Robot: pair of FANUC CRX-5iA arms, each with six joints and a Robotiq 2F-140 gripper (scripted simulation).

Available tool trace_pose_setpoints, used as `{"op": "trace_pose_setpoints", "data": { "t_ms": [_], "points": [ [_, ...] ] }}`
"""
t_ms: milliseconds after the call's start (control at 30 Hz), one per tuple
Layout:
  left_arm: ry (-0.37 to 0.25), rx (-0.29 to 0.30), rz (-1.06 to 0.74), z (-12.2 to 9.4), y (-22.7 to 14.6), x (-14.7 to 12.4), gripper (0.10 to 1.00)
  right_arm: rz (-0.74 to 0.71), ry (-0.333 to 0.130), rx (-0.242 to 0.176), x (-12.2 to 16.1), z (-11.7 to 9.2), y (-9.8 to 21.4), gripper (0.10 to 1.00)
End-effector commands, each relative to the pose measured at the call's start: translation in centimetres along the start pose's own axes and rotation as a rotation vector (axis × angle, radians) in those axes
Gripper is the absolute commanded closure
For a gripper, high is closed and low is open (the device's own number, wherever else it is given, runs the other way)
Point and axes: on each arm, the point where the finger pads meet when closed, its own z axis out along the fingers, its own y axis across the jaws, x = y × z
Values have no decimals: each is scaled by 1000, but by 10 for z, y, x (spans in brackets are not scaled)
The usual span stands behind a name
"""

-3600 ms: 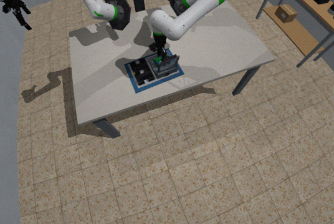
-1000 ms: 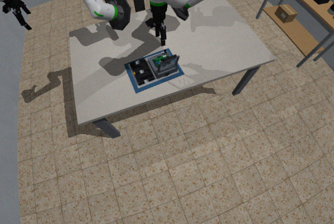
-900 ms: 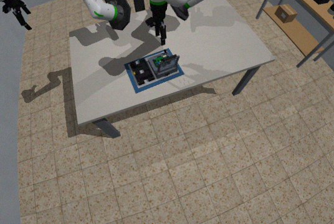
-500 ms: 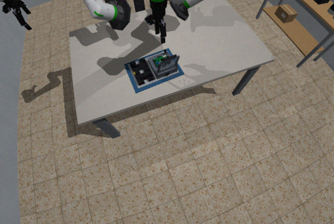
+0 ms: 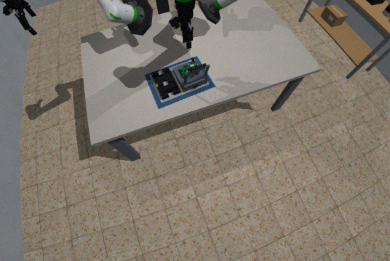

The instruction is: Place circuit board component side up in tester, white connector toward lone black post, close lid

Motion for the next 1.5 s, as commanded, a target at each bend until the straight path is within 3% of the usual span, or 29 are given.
{"op": "trace_pose_setpoints", "data": {
  "t_ms": [0, 1000, 1467],
  "points": [
    [2, 0, 0, -1, 0, 0, 729, 0, 3, -1, 0, -1, 0, 98],
    [2, 0, 0, -1, -1, 0, 729, 0, 3, -1, 0, -1, 0, 98],
    [2, 0, 0, -1, -43, 0, 729, 0, 3, -1, 0, -1, 0, 98]
  ]
}}
